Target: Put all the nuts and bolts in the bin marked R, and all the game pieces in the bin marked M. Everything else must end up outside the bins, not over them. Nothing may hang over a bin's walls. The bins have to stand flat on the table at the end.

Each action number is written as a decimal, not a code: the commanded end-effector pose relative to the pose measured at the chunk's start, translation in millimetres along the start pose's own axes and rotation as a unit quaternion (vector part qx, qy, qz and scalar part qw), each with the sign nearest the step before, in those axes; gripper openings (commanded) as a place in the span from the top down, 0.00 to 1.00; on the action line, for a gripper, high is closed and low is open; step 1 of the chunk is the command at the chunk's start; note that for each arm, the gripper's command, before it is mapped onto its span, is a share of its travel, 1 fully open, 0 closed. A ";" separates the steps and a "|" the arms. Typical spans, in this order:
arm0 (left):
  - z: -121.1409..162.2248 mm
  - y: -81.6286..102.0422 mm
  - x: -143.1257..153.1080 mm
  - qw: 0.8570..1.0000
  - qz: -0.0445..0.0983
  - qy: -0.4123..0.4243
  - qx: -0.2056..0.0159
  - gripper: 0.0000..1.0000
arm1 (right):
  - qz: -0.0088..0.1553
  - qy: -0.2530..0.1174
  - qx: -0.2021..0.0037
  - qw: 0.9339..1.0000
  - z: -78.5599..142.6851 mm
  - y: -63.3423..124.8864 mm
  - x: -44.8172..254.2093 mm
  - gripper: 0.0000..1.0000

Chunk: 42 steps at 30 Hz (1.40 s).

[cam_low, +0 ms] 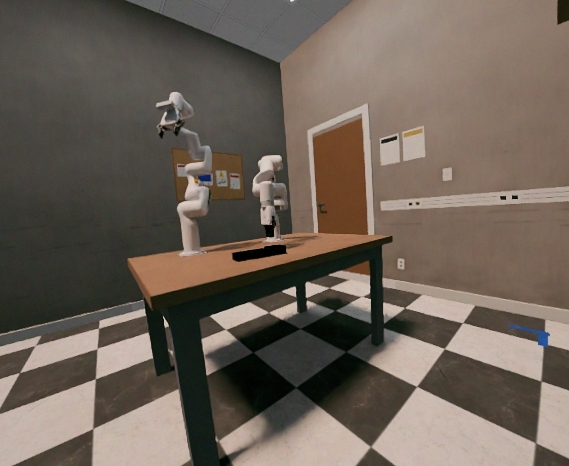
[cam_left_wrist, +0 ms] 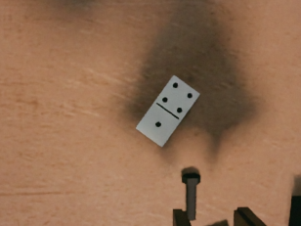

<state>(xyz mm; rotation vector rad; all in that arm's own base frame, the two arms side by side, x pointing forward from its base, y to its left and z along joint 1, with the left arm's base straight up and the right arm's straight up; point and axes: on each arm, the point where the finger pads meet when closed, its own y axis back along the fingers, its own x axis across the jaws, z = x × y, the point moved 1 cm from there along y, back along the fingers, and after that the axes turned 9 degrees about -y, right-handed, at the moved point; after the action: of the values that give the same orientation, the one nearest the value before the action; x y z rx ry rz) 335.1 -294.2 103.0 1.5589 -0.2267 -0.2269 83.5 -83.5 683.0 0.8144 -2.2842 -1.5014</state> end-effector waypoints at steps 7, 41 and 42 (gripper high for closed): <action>0.5 1.4 1.2 1.000 0.002 0.000 -0.001 0.70 | 0.000 0.000 0.001 1.000 -0.2 0.2 0.0 0.00; 0.6 -70.4 1.4 1.000 0.002 0.000 -0.001 0.70 | 0.000 0.000 0.001 1.000 -0.2 0.2 0.0 0.00; 0.6 -70.4 1.4 1.000 0.002 0.000 -0.001 0.70 | 0.000 0.000 0.001 1.000 -0.2 0.2 0.0 0.00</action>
<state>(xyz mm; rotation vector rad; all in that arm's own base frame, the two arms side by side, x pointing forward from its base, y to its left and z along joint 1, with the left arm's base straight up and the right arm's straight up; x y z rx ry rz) 335.1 -294.2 33.0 1.5593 -0.2259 -0.2270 83.5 -83.5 683.0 0.8144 -2.2842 -1.5014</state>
